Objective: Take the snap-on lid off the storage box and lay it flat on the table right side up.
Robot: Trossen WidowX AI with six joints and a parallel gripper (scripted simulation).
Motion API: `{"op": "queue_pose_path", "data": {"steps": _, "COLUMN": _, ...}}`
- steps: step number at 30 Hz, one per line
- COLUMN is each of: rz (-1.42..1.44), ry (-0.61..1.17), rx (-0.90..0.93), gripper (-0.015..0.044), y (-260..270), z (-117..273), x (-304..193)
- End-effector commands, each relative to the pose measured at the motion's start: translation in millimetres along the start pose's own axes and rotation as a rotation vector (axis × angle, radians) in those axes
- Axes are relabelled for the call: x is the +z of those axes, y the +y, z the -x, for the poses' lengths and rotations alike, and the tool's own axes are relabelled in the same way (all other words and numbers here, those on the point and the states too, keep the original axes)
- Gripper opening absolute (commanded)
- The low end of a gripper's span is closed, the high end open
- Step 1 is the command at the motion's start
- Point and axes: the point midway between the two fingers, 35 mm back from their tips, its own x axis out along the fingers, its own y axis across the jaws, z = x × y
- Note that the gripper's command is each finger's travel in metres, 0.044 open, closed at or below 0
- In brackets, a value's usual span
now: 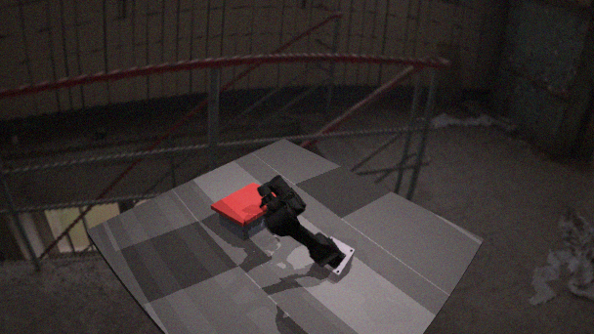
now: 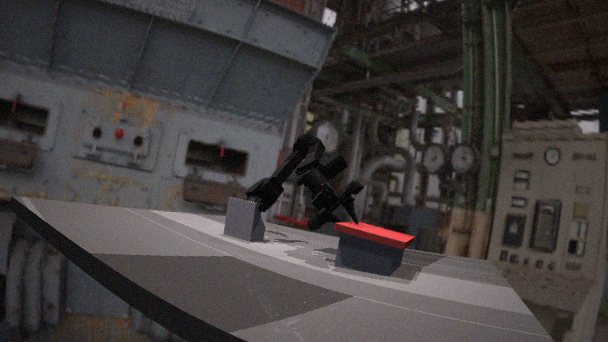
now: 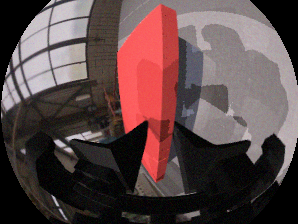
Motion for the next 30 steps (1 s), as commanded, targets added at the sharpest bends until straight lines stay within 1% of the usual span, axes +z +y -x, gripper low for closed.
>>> {"op": "queue_pose_path", "data": {"steps": 1, "rz": -0.003, "ry": -0.002, "rx": 0.0, "gripper": 0.0, "y": 0.2, "z": -0.9, "x": -0.1}}
{"op": "queue_pose_path", "data": {"steps": 11, "rz": -0.003, "ry": -0.002, "rx": 0.0, "gripper": 0.0, "y": 0.7, "z": -1.5, "x": -0.1}}
{"op": "queue_pose_path", "data": {"steps": 30, "rz": -0.003, "ry": -0.005, "rx": 0.001, "gripper": 0.0, "y": 21.2, "z": 12.4, "x": 0.0}}
